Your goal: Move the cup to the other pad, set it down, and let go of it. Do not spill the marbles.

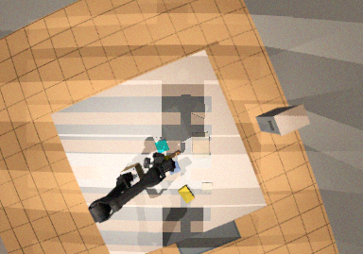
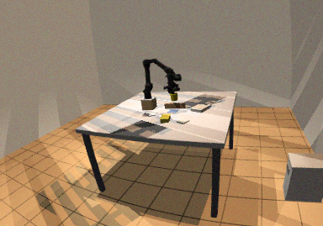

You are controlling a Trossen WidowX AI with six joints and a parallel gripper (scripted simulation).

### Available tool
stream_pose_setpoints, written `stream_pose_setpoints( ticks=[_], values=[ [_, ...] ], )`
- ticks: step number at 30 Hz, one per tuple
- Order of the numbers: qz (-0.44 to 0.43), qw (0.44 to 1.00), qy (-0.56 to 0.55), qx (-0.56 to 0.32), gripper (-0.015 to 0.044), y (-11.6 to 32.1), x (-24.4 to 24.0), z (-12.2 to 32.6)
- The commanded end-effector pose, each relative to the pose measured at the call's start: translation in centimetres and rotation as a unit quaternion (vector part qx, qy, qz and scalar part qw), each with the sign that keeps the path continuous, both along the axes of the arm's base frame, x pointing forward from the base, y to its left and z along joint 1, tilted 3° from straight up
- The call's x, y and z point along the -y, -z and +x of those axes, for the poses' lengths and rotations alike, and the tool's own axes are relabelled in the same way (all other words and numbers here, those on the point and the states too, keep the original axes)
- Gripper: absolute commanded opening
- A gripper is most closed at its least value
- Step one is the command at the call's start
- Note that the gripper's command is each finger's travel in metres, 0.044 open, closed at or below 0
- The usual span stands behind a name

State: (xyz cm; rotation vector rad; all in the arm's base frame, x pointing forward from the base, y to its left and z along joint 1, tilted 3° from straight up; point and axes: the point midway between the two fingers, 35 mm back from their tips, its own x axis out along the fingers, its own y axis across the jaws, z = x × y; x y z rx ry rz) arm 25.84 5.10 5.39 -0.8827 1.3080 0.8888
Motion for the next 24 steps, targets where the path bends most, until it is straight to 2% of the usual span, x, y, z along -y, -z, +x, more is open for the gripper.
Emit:
stream_pose_setpoints(
  ticks=[1,24],
  values=[
    [-0.002,1.000,0.002,0.001,0.0000,-0.1,-0.5,-0.1],
    [0.000,1.000,0.002,0.000,0.0000,-0.3,-4.7,-0.9]
  ],
)
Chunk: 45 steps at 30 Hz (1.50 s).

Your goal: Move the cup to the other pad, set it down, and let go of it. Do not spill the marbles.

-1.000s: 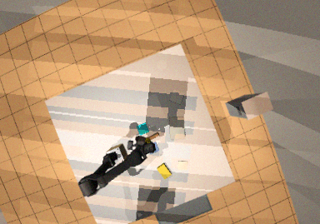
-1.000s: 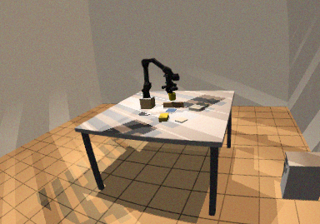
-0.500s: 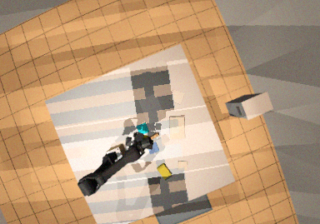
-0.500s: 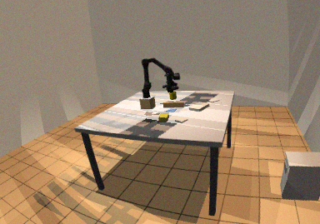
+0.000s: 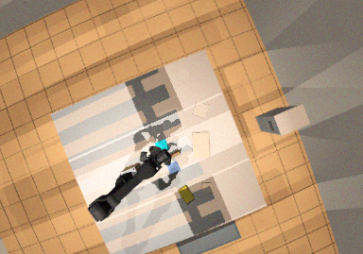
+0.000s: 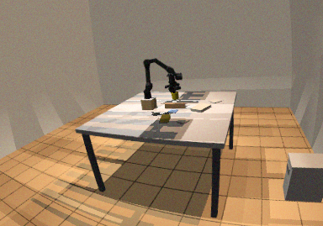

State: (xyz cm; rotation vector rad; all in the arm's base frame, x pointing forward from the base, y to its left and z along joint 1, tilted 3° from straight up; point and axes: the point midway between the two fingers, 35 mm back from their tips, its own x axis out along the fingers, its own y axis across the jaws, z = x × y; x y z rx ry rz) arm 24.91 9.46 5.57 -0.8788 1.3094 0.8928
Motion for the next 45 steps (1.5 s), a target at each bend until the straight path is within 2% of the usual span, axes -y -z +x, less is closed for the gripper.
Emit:
stream_pose_setpoints(
  ticks=[1,20,45],
  values=[
    [-0.002,1.000,0.002,0.002,0.0000,-0.2,-0.6,0.0],
    [0.000,1.000,0.002,0.002,0.0000,-0.3,-3.7,-0.8],
    [0.000,1.000,0.002,0.002,0.0000,3.9,-4.2,-0.6]
  ],
)
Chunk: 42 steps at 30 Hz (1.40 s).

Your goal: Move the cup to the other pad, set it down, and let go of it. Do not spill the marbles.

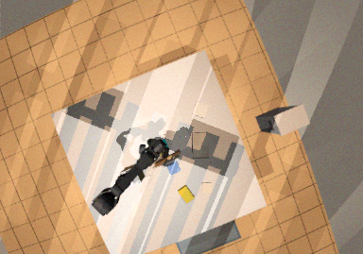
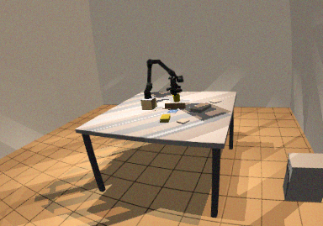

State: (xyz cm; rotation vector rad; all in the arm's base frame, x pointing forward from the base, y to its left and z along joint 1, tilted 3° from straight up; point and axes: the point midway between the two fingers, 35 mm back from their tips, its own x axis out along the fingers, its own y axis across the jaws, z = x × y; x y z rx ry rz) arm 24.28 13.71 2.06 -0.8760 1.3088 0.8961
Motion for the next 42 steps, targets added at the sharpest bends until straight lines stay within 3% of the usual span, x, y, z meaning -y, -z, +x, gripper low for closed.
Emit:
stream_pose_setpoints(
  ticks=[1,34,39,42],
  values=[
    [-0.002,1.000,0.002,0.002,0.0000,0.5,0.0,0.1],
    [0.000,1.000,0.000,0.000,0.0000,3.3,-0.3,0.0],
    [0.000,1.000,0.000,0.000,0.0131,3.3,-0.3,0.0],
    [0.000,1.000,0.000,0.000,0.0147,3.3,-0.3,0.0]
  ],
)
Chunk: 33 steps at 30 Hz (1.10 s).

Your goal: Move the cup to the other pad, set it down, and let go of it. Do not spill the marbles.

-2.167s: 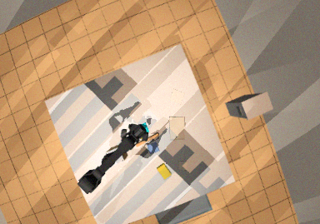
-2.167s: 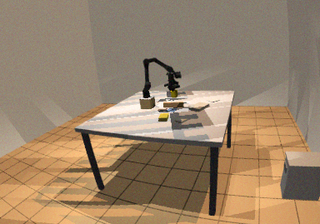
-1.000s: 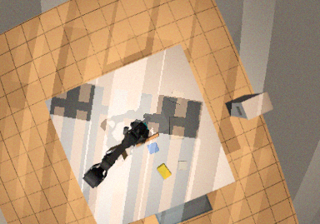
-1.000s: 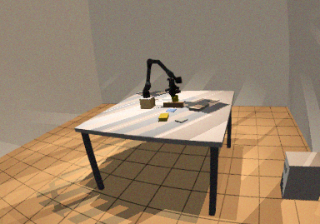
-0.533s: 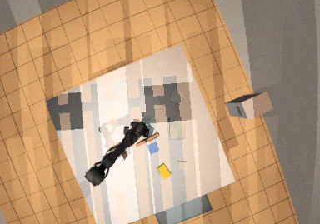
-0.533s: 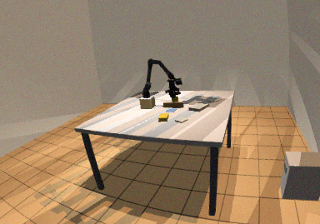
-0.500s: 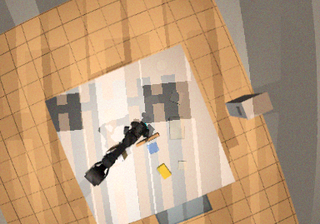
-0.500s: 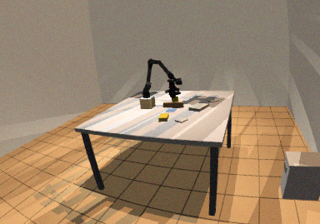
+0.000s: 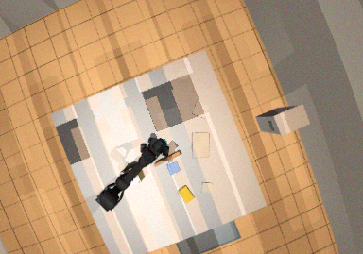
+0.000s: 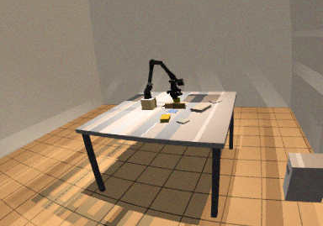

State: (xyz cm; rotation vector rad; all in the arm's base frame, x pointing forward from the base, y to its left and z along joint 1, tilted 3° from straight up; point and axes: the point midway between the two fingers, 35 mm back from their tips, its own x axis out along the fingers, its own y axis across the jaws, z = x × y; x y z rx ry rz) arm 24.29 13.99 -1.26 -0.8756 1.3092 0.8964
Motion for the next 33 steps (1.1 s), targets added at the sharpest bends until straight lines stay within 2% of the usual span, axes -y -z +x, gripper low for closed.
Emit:
stream_pose_setpoints(
  ticks=[1,33],
  values=[
    [0.000,1.000,0.000,0.000,0.0147,0.0,0.0,0.0],
    [-0.001,1.000,0.002,0.002,0.0147,-4.3,0.1,-0.3]
  ],
)
